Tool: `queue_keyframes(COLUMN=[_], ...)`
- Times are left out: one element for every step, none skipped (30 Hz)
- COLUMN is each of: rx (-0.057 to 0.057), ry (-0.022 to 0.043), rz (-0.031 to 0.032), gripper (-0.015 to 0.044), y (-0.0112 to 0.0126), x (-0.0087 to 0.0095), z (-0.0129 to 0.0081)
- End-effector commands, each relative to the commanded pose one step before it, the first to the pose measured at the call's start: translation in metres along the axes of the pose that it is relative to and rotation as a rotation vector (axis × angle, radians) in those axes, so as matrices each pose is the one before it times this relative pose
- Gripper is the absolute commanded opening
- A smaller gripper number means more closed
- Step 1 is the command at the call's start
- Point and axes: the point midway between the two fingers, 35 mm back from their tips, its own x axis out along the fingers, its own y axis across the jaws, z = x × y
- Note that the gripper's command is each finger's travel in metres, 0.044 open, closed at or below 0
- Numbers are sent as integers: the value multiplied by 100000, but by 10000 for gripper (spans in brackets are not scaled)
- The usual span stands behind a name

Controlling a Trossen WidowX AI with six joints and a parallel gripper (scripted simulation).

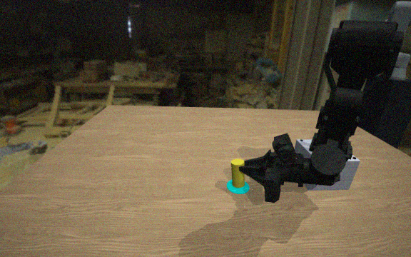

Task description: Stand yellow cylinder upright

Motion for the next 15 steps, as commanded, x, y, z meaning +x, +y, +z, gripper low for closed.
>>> queue_keyframes(rx=[862, 0, 0, 0, 0, 0, 0, 0, 0, 0, 0, 0, 0, 0, 0], ry=[-266, 0, 0, 0, 0, 0, 0, 0, 0, 0, 0, 0, 0, 0, 0], rz=[-232, 0, 0, 0, 0, 0, 0, 0, 0, 0, 0, 0, 0, 0, 0], gripper=[105, 105, 105, 131, 158, 184, 210, 236, 263, 289, 315, 341, 368, 394, 400], y=[42, 0, 0, 0, 0, 0, 0, 0, 0, 0, 0, 0, 0, 0, 0], x=[50, 0, 0, 0, 0, 0, 0, 0, 0, 0, 0, 0, 0, 0, 0], z=[-59, 0, 0, 0, 0, 0, 0, 0, 0, 0, 0, 0, 0, 0, 0])
